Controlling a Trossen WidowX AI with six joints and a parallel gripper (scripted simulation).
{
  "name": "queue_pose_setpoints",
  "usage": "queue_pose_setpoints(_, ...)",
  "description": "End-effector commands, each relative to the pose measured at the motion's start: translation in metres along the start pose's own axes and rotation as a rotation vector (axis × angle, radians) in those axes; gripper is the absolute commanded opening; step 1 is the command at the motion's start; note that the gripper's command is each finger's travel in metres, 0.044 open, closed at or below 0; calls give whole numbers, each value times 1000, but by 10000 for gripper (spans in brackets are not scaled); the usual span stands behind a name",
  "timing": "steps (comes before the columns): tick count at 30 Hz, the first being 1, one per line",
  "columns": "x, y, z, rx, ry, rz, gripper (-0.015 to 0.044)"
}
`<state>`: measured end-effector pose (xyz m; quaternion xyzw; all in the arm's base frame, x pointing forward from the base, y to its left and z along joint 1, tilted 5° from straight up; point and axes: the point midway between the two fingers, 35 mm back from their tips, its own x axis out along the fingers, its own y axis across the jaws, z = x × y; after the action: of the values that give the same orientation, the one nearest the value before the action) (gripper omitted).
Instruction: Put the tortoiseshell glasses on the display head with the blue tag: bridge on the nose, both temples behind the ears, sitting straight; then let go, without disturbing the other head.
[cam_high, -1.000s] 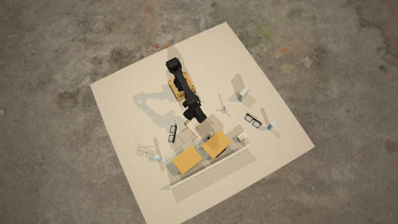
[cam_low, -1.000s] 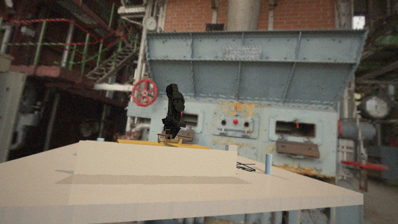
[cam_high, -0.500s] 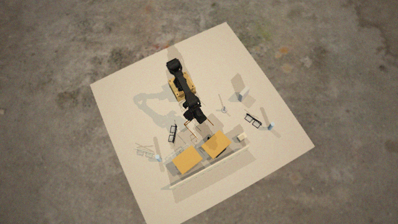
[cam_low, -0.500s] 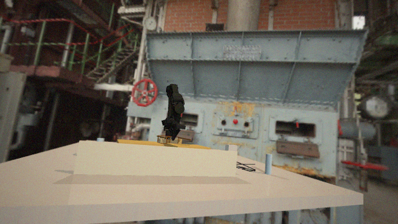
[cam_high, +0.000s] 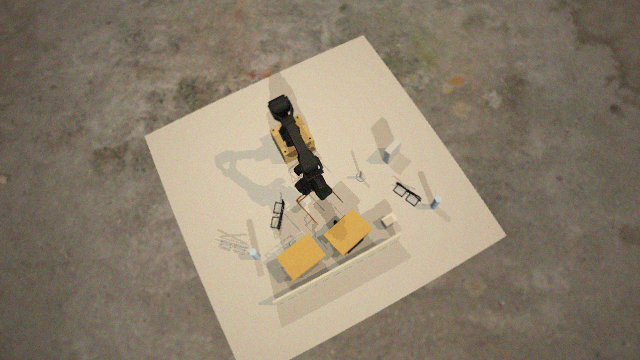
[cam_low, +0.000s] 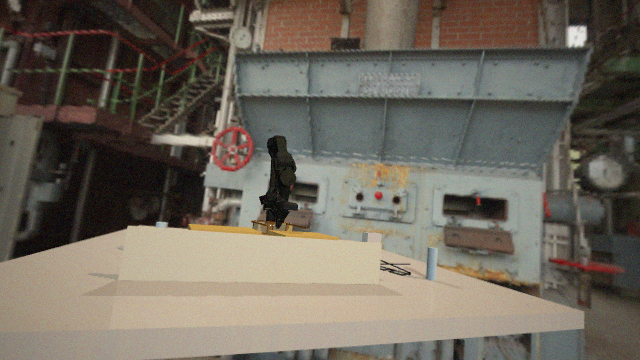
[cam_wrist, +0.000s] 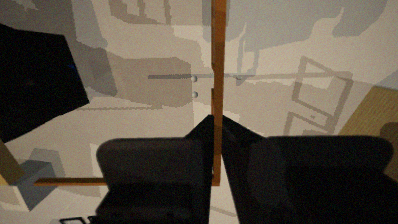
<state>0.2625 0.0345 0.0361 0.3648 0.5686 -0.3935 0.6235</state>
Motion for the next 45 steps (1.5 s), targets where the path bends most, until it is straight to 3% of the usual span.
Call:
queue_pose_setpoints(1,6,-2,0,-7,0,-11,0)
queue_pose_setpoints(45,29,0,0,-7,0,-11,0)
